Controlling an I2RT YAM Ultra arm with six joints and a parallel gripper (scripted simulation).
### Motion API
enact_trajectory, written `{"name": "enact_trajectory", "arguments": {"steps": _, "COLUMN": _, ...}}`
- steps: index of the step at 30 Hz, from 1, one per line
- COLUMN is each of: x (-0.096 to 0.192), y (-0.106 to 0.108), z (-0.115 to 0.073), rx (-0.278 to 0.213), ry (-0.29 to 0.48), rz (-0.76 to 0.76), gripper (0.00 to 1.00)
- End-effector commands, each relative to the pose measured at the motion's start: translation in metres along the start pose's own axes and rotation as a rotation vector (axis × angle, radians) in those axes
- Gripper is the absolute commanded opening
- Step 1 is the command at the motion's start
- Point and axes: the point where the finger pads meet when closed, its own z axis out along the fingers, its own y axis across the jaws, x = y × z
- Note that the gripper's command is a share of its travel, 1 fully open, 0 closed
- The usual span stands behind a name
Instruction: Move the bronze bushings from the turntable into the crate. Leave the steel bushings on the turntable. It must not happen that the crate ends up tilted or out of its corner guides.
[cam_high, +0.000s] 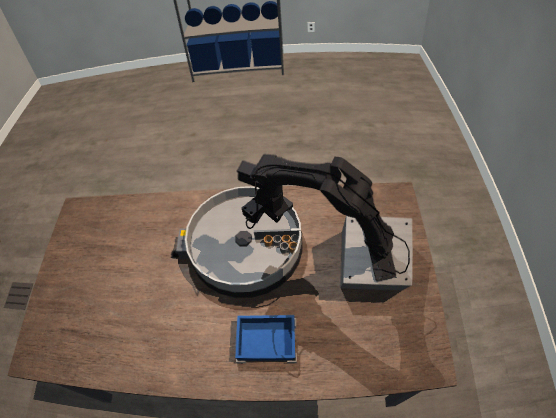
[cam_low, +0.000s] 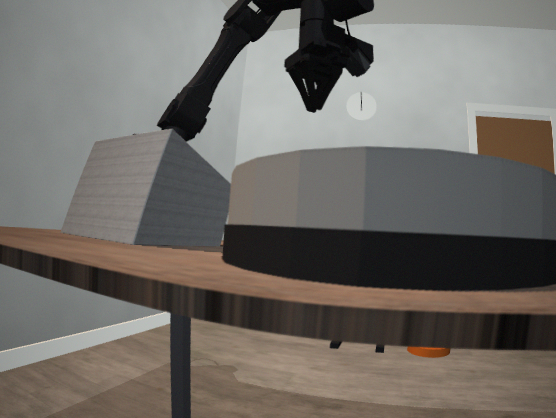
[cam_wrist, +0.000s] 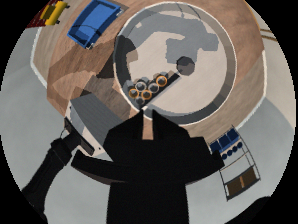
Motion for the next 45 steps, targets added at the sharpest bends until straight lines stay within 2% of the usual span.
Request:
{"name": "enact_trajectory", "arguments": {"steps": 1, "x": 0.000, "y": -0.007, "z": -0.002, "rx": 0.012, "ry": -0.005, "rz": -0.004, "gripper": 0.15}}
{"name": "enact_trajectory", "arguments": {"steps": 15, "x": 0.000, "y": -0.008, "z": 0.001, "rx": 0.014, "ry": -0.005, "rz": 0.006, "gripper": 0.13}}
{"name": "enact_trajectory", "arguments": {"steps": 17, "x": 0.000, "y": 0.000, "z": 0.013, "rx": -0.015, "ry": 0.004, "rz": 0.026, "gripper": 0.13}}
{"name": "enact_trajectory", "arguments": {"steps": 20, "x": -0.003, "y": -0.004, "z": 0.029, "rx": -0.017, "ry": 0.000, "rz": 0.097, "gripper": 0.13}}
{"name": "enact_trajectory", "arguments": {"steps": 26, "x": -0.011, "y": -0.018, "z": 0.076, "rx": -0.018, "ry": 0.000, "rz": 0.304, "gripper": 0.13}}
{"name": "enact_trajectory", "arguments": {"steps": 28, "x": -0.011, "y": -0.018, "z": 0.076, "rx": -0.018, "ry": 0.000, "rz": 0.304, "gripper": 0.13}}
{"name": "enact_trajectory", "arguments": {"steps": 29, "x": -0.018, "y": -0.029, "z": 0.076, "rx": 0.008, "ry": -0.015, "rz": 0.323, "gripper": 0.13}}
{"name": "enact_trajectory", "arguments": {"steps": 30, "x": -0.020, "y": -0.033, "z": 0.080, "rx": 0.013, "ry": -0.019, "rz": 0.344, "gripper": 0.13}}
{"name": "enact_trajectory", "arguments": {"steps": 34, "x": -0.021, "y": -0.035, "z": 0.089, "rx": 0.014, "ry": -0.015, "rz": 0.384, "gripper": 0.13}}
{"name": "enact_trajectory", "arguments": {"steps": 37, "x": -0.020, "y": -0.039, "z": 0.081, "rx": 0.032, "ry": -0.028, "rz": 0.390, "gripper": 0.13}}
{"name": "enact_trajectory", "arguments": {"steps": 45, "x": -0.020, "y": -0.039, "z": 0.081, "rx": 0.033, "ry": -0.028, "rz": 0.390, "gripper": 0.13}}
